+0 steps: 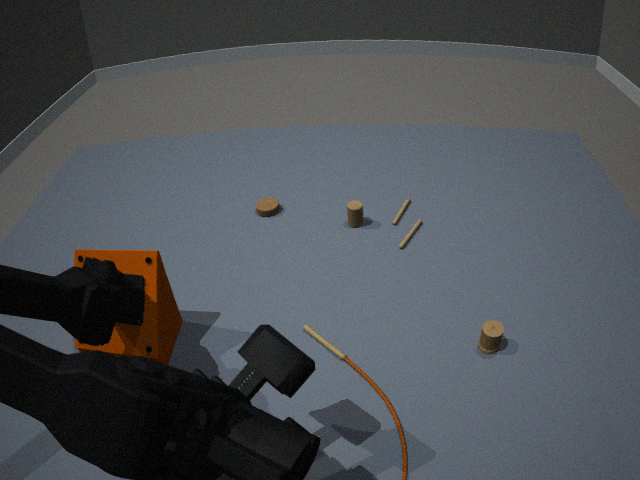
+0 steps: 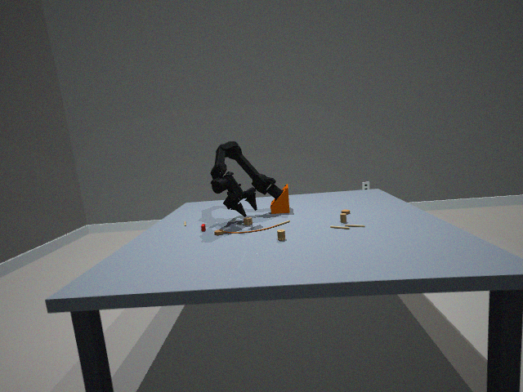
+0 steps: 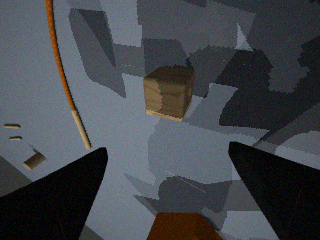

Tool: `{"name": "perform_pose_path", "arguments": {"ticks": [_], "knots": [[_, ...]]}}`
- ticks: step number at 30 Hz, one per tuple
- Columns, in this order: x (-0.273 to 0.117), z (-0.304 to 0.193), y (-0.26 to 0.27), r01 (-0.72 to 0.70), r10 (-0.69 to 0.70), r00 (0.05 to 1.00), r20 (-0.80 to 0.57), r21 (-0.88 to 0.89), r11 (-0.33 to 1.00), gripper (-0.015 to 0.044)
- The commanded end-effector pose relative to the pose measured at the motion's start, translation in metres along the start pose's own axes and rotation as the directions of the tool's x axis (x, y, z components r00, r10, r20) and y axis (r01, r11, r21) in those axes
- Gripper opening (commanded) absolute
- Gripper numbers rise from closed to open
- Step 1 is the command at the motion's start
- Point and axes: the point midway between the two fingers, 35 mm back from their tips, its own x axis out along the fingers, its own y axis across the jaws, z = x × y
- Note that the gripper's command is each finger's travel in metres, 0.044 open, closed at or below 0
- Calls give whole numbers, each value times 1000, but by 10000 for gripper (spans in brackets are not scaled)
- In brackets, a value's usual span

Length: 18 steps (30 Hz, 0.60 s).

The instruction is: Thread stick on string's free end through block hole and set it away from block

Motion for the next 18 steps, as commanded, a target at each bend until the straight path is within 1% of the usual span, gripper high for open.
{"name": "perform_pose_path", "arguments": {"ticks": [1, 5, 7, 8, 18], "knots": [[-6, 13, 22, 263, -361, 920, 153, -924, 279, 440], [-11, 16, 29, 235, -414, 884, 217, -972, -7, 440], [-12, 17, 32, 209, -429, 870, 242, -970, -123, 440], [-13, 18, 32, 204, -432, 867, 246, -968, -144, 440], [-13, 18, 32, 204, -432, 867, 246, -968, -144, 440]]}}
